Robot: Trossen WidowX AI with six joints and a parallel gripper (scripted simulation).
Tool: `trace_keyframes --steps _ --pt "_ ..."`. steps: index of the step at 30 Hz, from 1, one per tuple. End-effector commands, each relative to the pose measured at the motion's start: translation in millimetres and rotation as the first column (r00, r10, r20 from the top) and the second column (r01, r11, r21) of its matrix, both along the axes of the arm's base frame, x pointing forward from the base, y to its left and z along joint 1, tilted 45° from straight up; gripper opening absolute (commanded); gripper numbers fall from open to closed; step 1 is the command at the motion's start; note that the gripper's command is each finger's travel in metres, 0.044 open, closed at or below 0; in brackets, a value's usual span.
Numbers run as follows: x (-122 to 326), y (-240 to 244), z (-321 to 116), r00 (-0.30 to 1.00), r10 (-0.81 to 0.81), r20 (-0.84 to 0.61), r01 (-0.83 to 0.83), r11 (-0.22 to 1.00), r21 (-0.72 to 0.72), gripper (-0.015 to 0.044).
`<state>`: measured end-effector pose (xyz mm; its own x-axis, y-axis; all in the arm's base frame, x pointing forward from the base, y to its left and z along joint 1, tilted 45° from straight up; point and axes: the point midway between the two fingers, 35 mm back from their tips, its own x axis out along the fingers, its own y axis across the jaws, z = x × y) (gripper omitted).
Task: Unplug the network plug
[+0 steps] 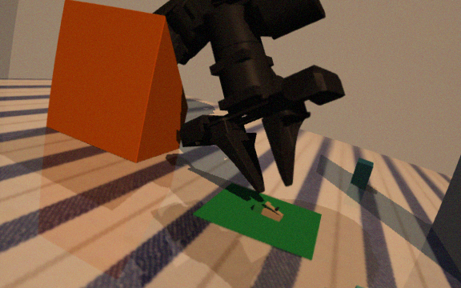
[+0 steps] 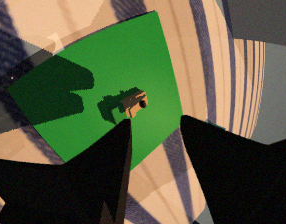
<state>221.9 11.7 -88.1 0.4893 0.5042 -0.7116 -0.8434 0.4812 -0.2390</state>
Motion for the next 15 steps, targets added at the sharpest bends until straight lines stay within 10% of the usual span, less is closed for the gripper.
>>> trace_keyframes --steps 1,15 --pt "-3.4 0.0 2.3 1.0 0.005 -0.001 -0.005 1.0 0.003 0.0156" --pt "-8.7 -5.0 8.7 1.0 0.004 -0.002 -0.004 1.0 0.003 0.0156"
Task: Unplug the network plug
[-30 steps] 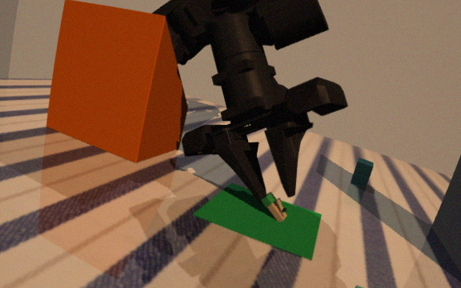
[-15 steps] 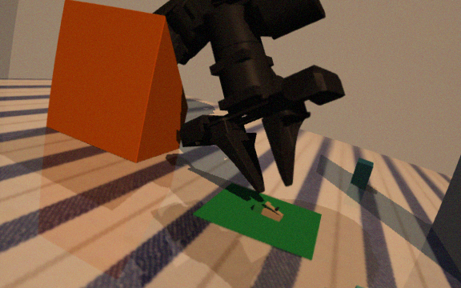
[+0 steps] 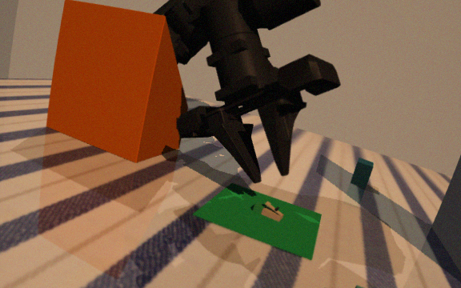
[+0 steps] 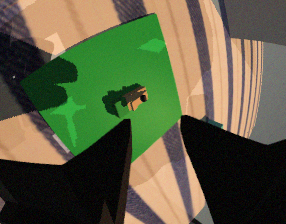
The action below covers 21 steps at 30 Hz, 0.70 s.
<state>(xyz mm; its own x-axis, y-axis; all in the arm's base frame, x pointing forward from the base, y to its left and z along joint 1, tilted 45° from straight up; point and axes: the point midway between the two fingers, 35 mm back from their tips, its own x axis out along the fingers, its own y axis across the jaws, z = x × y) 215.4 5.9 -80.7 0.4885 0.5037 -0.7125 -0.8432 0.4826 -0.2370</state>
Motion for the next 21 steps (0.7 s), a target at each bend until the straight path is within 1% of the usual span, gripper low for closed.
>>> trace_keyframes --steps 1,21 --pt "-2 0 2 1.0 0.005 0.0 -0.005 1.0 0.003 0.0156" --pt "2 -15 11 1.0 0.006 -0.004 -0.006 1.0 -0.003 0.0156"
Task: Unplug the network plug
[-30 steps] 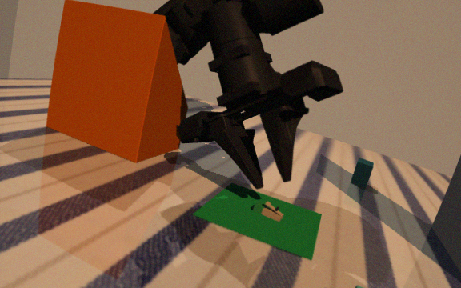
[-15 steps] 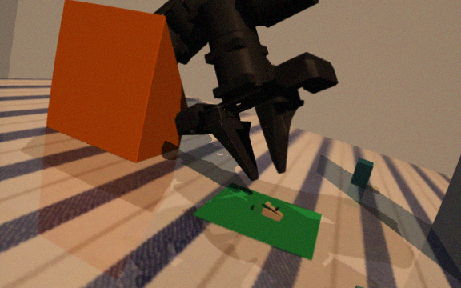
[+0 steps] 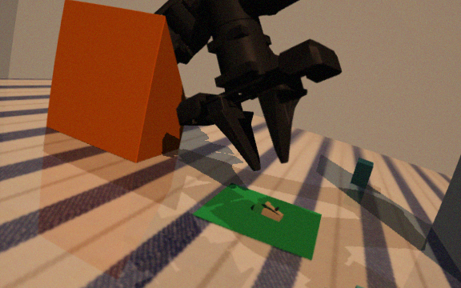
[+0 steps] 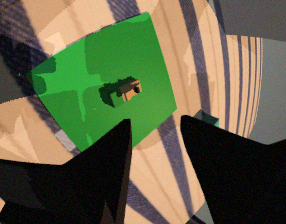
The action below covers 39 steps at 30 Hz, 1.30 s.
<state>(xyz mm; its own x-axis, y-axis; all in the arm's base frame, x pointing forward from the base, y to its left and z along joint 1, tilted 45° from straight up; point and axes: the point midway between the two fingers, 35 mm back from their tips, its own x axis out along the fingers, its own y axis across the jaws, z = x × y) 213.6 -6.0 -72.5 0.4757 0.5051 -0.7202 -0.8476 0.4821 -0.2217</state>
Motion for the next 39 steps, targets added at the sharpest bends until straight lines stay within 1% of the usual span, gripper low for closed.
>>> trace_keyframes --steps 1,39 --pt "4 -4 4 1.0 0.005 0.013 -0.005 1.0 -0.005 0.0156" --pt "5 -32 32 1.0 0.005 0.012 -0.005 1.0 -0.005 0.0156"
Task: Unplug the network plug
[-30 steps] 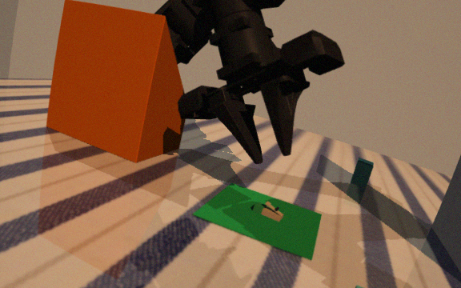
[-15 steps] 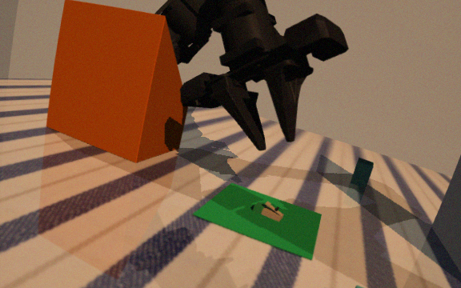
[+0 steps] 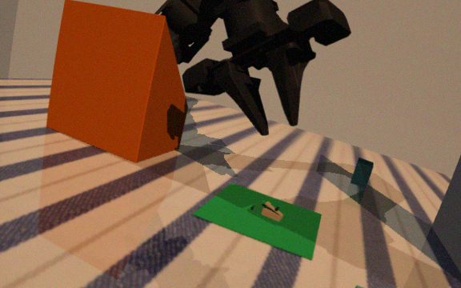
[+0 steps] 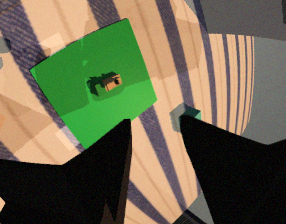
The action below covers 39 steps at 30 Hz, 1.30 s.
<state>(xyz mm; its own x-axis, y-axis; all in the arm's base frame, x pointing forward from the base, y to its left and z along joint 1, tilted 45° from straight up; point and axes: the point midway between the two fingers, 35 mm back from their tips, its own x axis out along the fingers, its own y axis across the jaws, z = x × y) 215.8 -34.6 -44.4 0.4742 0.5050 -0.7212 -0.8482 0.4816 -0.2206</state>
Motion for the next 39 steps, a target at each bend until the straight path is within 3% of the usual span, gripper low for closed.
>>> trace_keyframes --steps 1,23,39 --pt "3 -4 5 1.0 0.004 0.013 -0.004 1.0 -0.005 0.0156" --pt "-2 -15 22 1.0 -0.001 0.004 0.001 1.0 0.004 0.0156" --pt "8 -52 54 1.0 0.001 0.007 -0.001 1.0 -0.002 0.0156"
